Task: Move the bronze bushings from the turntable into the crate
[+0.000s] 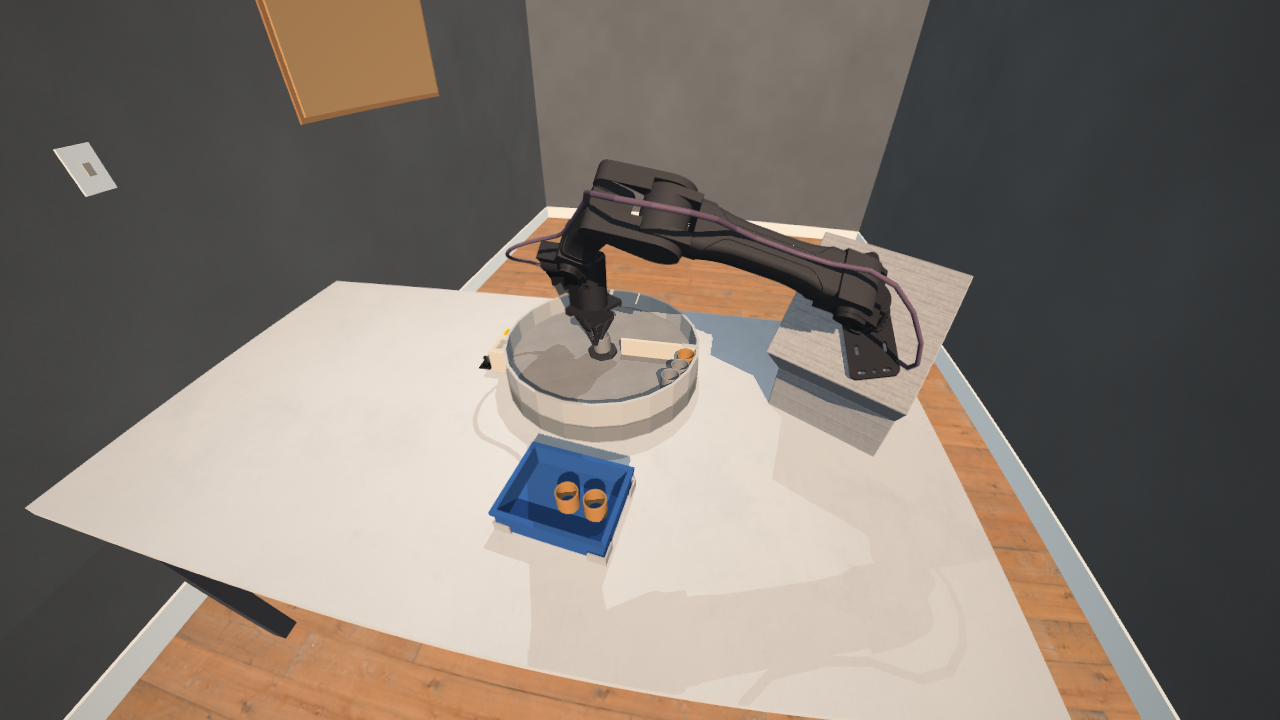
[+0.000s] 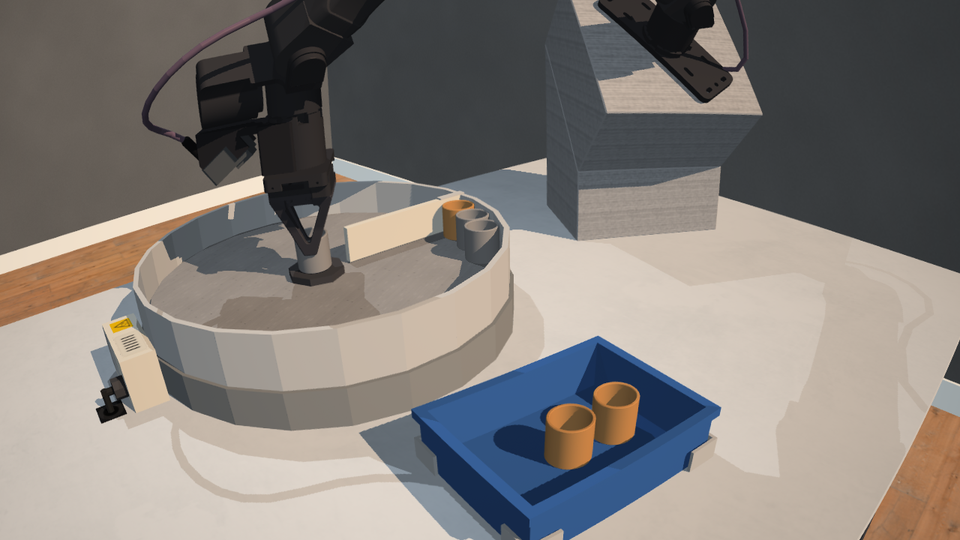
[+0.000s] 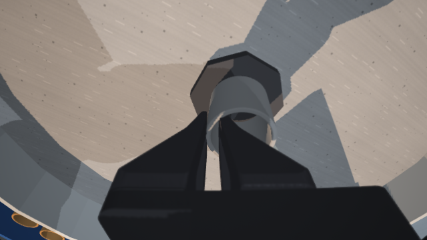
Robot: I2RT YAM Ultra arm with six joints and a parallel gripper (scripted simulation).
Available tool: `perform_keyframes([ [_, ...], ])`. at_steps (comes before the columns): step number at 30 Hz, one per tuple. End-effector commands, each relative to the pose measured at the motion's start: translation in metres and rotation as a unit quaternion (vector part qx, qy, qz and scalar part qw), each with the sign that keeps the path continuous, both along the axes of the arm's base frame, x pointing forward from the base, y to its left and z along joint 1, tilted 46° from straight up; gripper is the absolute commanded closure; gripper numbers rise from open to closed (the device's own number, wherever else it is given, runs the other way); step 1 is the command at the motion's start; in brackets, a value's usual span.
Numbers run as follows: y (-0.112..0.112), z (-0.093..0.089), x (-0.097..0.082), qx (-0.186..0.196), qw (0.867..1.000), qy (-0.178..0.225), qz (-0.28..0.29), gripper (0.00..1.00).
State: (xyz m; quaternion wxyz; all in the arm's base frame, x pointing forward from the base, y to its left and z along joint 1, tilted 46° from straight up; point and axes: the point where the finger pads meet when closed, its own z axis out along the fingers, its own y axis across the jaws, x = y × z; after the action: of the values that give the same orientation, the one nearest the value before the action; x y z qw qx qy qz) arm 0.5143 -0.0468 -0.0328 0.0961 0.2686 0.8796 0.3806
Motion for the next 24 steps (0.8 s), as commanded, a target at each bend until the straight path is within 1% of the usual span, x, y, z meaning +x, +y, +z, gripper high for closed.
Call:
perform_keyframes([
  [1,-0.0241,0.0157,0.0048,-0.007,1.000,-0.015,-0.018,1.00],
  [16,-0.0241,0.0158,0.0048,-0.007,1.000,-0.015,-0.018,1.00],
  [21,-0.0244,0.0192,0.0047,-0.009,1.000,-0.018,-0.017,1.00],
  [24,-0.0217,0.0130,-0.0028,-0.004,1.000,-0.007,-0.017,1.00],
])
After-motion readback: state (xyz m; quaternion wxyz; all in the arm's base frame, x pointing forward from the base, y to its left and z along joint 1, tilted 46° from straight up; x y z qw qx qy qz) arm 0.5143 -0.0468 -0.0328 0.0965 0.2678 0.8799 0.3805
